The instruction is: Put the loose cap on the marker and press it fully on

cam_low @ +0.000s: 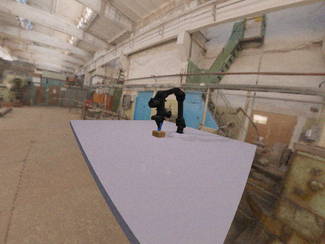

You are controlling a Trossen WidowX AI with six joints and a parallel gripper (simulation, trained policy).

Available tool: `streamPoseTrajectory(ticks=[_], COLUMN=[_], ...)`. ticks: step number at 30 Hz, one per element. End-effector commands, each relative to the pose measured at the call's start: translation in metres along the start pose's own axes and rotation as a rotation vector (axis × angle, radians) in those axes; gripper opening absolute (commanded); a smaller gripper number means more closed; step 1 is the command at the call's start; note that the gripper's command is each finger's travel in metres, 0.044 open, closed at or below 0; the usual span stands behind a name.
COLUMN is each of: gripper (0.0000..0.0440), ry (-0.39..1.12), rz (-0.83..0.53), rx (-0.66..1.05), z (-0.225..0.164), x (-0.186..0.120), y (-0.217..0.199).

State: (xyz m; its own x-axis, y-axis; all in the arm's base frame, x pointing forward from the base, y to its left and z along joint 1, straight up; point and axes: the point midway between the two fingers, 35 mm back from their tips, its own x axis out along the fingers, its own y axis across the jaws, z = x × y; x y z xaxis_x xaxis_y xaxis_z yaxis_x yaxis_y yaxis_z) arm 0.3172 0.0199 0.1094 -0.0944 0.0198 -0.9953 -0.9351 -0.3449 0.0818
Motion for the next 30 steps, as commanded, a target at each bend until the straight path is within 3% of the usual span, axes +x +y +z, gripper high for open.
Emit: streamPoseTrajectory(ticks=[1,30], gripper=[0.0083,0.0132], ry=[-0.007,0.002], rz=[0.056,0.052], rx=[-0.018,-0.044], z=[-0.0003,-0.0024], x=[0.018,0.0205], y=[0.0069,0.0067])
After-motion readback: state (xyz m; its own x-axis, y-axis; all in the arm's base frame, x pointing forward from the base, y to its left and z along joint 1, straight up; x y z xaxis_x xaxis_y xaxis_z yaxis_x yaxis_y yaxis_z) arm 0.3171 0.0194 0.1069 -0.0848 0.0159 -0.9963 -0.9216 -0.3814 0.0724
